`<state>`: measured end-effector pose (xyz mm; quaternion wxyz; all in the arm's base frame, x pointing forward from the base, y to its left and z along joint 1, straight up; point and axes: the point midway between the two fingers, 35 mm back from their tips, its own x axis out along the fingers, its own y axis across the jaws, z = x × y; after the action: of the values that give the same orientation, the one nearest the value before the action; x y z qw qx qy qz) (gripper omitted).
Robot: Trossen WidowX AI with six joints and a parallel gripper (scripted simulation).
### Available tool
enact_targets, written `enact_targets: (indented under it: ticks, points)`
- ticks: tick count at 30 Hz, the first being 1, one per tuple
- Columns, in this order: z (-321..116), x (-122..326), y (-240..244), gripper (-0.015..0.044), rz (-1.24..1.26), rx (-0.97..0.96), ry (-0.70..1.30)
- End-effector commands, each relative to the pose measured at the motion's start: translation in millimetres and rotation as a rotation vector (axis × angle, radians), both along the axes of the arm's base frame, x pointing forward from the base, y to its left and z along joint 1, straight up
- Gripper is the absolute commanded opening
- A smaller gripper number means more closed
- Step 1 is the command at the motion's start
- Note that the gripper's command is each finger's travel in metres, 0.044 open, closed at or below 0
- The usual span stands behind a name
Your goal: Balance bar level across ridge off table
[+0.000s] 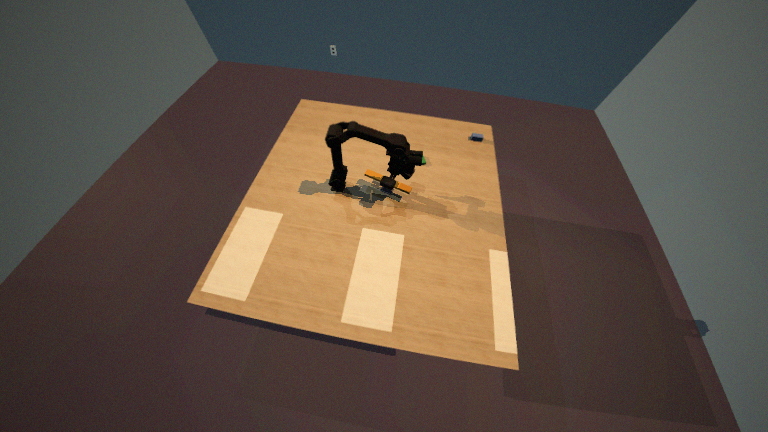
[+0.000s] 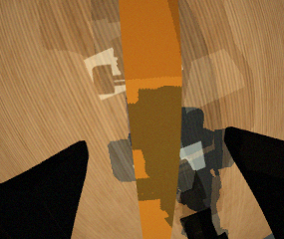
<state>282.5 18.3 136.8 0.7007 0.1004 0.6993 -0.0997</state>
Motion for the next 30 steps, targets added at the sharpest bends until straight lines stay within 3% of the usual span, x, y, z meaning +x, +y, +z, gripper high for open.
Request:
enact_targets:
  ticks: [1,6,30]
  points:
    - [41,4,0,0.0440,0.000,0.002,-0.026]
    - [79,-2,0,0.0440,0.000,0.002,-0.027]
    - [79,-2,0,0.0440,0.000,0.002,-0.027]
